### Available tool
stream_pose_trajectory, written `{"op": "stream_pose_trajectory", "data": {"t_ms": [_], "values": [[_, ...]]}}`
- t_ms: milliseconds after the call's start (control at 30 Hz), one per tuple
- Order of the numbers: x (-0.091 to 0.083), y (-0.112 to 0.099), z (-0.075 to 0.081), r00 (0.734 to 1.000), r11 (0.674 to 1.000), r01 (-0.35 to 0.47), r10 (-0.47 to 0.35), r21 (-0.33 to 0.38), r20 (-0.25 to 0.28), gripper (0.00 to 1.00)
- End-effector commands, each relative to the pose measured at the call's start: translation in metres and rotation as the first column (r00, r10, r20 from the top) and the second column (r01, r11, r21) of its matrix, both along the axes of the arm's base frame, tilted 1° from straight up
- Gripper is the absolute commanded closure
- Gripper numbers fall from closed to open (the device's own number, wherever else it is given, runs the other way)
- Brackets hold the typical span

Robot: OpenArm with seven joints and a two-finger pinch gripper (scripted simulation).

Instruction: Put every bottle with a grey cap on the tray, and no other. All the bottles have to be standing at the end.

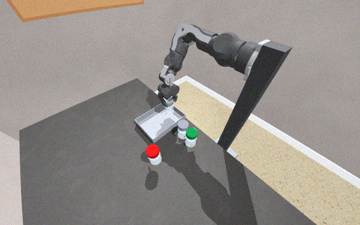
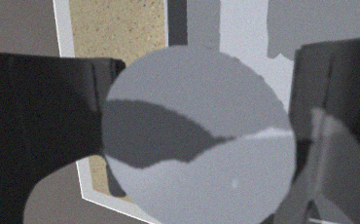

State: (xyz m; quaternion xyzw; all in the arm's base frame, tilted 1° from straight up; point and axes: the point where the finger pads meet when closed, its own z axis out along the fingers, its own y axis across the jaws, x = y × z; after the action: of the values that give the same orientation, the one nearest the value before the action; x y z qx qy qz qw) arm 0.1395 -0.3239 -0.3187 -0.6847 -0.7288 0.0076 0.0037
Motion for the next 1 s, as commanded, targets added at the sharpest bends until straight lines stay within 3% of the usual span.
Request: {"op": "stream_pose_trajectory", "data": {"t_ms": [0,133,167,967], "values": [[0.0010,-0.0008,0.0001,1.000,1.000,0.000,0.000,-0.004,0.005,1.00],[0.0010,-0.0008,0.0001,1.000,1.000,0.000,0.000,-0.004,0.005,1.00],[0.0008,-0.0004,0.0006,1.000,1.000,0.000,0.000,-0.001,0.003,0.48],[0.0008,-0.0004,0.0006,1.000,1.000,0.000,0.000,-0.001,0.003,0.48]]}}
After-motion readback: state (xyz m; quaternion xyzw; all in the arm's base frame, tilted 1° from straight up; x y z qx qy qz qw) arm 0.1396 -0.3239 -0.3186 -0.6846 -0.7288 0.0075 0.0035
